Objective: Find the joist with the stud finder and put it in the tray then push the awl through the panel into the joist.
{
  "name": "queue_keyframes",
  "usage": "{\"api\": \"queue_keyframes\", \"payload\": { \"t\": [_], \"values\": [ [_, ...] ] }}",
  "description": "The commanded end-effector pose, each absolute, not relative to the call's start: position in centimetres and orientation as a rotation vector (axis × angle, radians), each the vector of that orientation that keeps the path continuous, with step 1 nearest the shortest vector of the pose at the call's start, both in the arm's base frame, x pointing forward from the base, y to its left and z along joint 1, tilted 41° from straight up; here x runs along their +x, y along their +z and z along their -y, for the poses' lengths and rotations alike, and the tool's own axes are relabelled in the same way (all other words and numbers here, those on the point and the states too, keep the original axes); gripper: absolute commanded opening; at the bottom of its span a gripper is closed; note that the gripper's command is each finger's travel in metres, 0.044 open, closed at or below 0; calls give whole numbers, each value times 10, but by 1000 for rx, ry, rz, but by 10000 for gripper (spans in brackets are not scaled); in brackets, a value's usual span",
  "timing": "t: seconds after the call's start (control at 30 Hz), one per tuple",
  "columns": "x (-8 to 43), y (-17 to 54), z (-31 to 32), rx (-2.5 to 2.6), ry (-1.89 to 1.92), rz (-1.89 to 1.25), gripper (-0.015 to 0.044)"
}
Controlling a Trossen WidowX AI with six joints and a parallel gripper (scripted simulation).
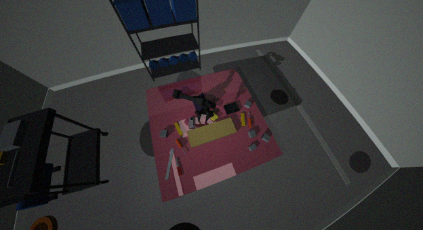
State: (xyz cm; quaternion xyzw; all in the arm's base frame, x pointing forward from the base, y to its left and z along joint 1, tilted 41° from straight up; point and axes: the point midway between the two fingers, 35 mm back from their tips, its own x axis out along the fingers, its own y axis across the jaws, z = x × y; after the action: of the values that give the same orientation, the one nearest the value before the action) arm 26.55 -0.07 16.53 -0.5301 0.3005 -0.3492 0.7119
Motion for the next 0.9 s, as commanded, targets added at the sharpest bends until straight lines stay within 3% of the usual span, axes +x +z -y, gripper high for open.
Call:
{"api": "queue_keyframes", "payload": {
  "t": [0.0, 0.47, 0.63, 0.87],
  "values": [
    [265, 165, 3, -1169, -775, -675, 426],
    [199, 144, 132, -543, -829, -1087, 440],
    [169, 140, 151, -329, -844, -1108, 440],
    [168, 140, 151, -321, -844, -1108, 440]
  ]
}}
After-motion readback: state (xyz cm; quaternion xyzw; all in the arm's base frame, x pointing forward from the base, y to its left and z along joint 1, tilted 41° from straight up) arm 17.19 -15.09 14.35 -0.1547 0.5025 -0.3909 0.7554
